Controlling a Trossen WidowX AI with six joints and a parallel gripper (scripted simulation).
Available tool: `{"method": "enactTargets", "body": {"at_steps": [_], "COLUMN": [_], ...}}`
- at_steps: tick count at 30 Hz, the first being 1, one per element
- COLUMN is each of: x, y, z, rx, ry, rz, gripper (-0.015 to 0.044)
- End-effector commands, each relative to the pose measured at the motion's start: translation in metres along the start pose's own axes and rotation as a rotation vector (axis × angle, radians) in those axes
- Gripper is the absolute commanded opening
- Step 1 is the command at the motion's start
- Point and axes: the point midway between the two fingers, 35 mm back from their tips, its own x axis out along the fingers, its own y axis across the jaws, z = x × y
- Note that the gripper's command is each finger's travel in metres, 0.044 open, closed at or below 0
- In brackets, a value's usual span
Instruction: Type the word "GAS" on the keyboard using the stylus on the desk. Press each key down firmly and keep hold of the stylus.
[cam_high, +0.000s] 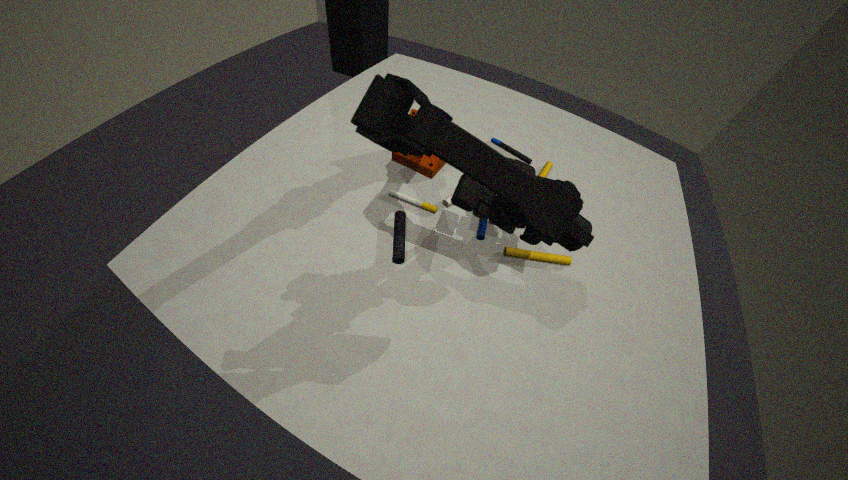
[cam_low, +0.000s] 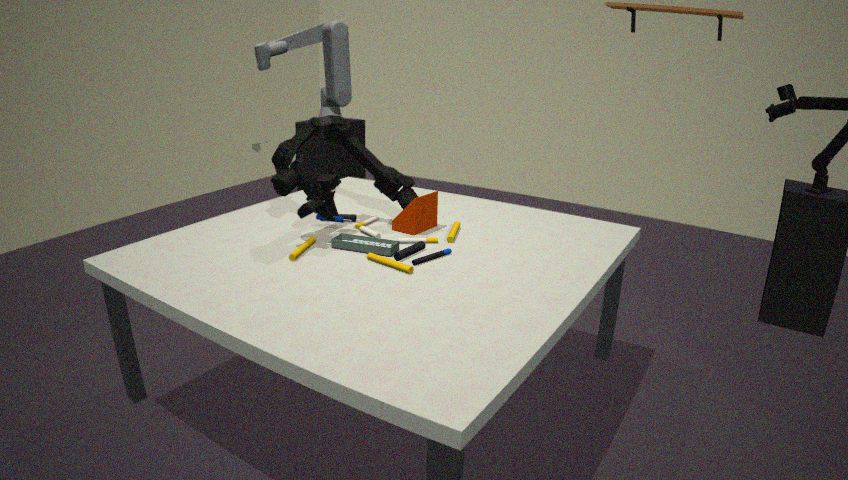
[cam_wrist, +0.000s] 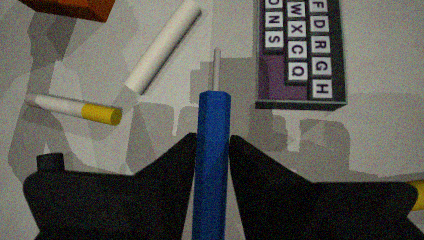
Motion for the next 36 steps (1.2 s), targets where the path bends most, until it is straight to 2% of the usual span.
{"method": "enactTargets", "body": {"at_steps": [1, 19, 36], "x": [-0.001, -0.004, -0.009], "y": [-0.003, -0.013, -0.023], "z": [0.004, 0.021, 0.036], "rx": [0.132, 0.763, 1.351], "ry": [-0.028, -0.147, -0.254], "rz": [-0.009, 0.011, 0.102], "gripper": [0.0000, 0.0000, 0.0000]}}
